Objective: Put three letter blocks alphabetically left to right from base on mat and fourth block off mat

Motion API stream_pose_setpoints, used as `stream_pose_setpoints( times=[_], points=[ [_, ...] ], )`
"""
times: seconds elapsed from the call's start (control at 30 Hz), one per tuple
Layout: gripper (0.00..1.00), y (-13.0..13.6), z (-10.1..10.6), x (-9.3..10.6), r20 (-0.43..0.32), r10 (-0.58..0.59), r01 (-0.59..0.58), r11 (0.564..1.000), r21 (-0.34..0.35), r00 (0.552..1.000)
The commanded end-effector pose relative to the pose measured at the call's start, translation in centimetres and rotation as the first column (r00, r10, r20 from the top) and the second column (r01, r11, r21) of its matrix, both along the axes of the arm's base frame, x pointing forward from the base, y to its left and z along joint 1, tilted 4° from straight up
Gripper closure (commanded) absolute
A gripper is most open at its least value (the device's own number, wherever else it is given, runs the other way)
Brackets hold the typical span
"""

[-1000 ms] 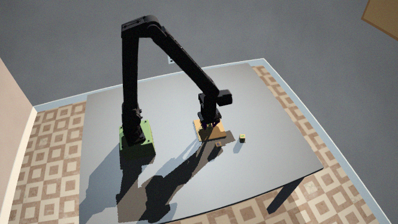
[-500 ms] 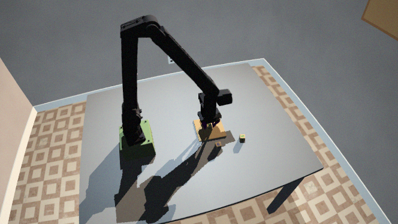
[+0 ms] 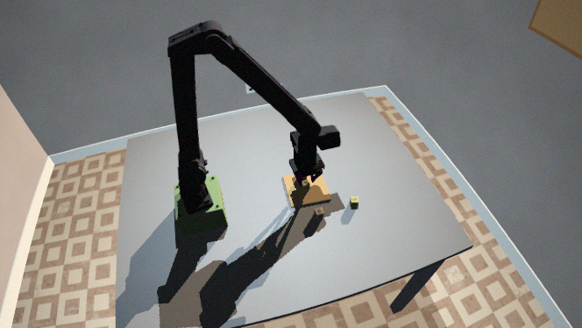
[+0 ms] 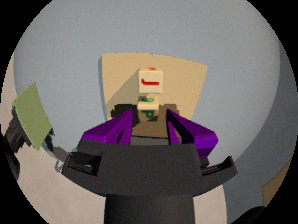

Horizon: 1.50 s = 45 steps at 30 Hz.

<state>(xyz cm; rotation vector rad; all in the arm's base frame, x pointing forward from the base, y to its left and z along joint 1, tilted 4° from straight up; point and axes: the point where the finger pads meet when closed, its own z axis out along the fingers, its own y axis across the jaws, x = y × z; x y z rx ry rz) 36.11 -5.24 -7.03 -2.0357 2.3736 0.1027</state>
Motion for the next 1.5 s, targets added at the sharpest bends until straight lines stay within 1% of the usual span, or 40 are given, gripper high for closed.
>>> stream_pose_setpoints(
  times=[0.0,0.4,0.5,0.57,0.77,0.9,1.13,1.27,1.47],
  points=[
    [0.55,-0.9,2.7,3.1,0.067,-0.005,0.005,1.0,-0.008,0.998],
    [0.55,-1.0,4.2,3.1,0.069,0.001,0.0,1.0,-0.009,0.998],
    [0.55,-0.9,4.1,3.1,0.063,0.001,-0.001,1.0,-0.008,0.998],
    [0.55,-1.0,4.5,3.2,0.069,0.001,-0.001,1.0,-0.009,0.998],
    [0.55,-1.0,4.6,3.2,0.069,0.0,0.0,1.0,-0.009,0.998],
    [0.55,-1.0,4.4,3.1,0.063,0.001,0.0,1.0,-0.008,0.998],
    [0.55,-1.1,4.9,3.2,0.07,0.0,0.0,1.0,-0.009,0.998],
    [0.55,-1.1,5.6,3.2,0.071,0.001,-0.001,1.0,-0.009,0.998],
    [0.55,-1.2,7.2,3.2,0.072,0.001,0.0,1.0,-0.01,0.997]
  ],
)
